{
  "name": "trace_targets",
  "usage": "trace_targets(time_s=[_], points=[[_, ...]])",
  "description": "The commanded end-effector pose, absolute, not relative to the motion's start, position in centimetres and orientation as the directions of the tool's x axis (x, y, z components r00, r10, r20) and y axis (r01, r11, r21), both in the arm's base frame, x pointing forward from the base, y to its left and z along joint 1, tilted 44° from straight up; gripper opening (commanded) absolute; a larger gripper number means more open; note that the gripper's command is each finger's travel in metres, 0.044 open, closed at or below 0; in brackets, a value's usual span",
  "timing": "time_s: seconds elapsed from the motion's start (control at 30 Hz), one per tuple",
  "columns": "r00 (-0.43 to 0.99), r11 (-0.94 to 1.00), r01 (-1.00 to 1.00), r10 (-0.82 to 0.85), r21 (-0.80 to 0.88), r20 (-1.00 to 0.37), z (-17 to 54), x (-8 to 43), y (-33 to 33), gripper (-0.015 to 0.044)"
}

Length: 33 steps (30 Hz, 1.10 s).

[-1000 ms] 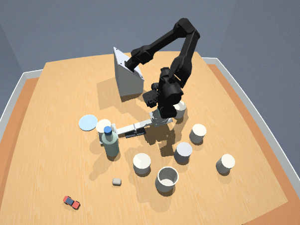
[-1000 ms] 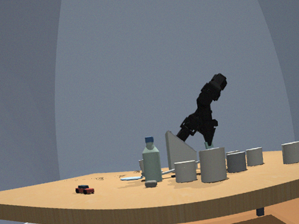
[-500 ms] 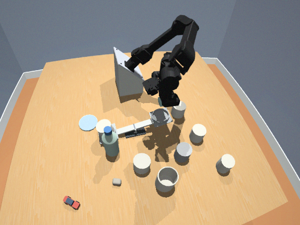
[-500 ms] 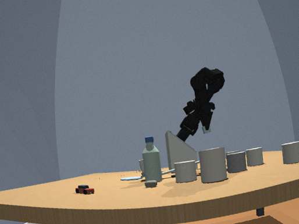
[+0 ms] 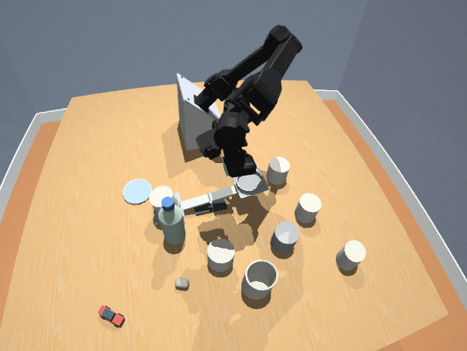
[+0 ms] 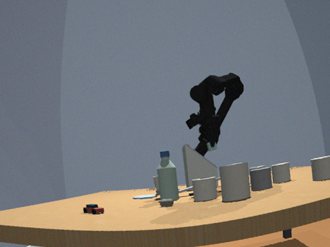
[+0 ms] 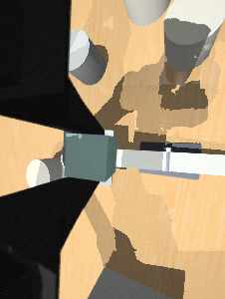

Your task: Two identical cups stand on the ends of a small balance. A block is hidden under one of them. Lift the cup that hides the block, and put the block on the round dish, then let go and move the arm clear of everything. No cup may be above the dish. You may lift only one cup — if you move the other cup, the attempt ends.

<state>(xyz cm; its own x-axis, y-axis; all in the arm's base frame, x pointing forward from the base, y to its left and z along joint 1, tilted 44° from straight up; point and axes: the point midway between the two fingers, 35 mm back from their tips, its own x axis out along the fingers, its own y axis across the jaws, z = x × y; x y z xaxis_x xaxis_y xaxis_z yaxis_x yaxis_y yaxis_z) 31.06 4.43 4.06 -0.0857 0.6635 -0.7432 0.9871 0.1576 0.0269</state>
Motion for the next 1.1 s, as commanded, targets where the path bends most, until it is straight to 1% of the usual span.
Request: trace_targets(time_s=[0.0,0.4,0.6,1.07], points=[[-0.078,0.165,0.986,0.657,0.041,-0.75,2.7,31.4,3.3,0.0],[-0.075,0.137,0.99,0.652,0.021,-0.754,-2.1,31.7,-0.6,0.0],[-0.067,0.098,0.995,0.665,-0.001,-0.744,-4.7,31.2,-2.2,0.0],[-0.077,0.108,0.994,0.653,-0.008,-0.754,-10.4,29.7,-6.4,0.0]])
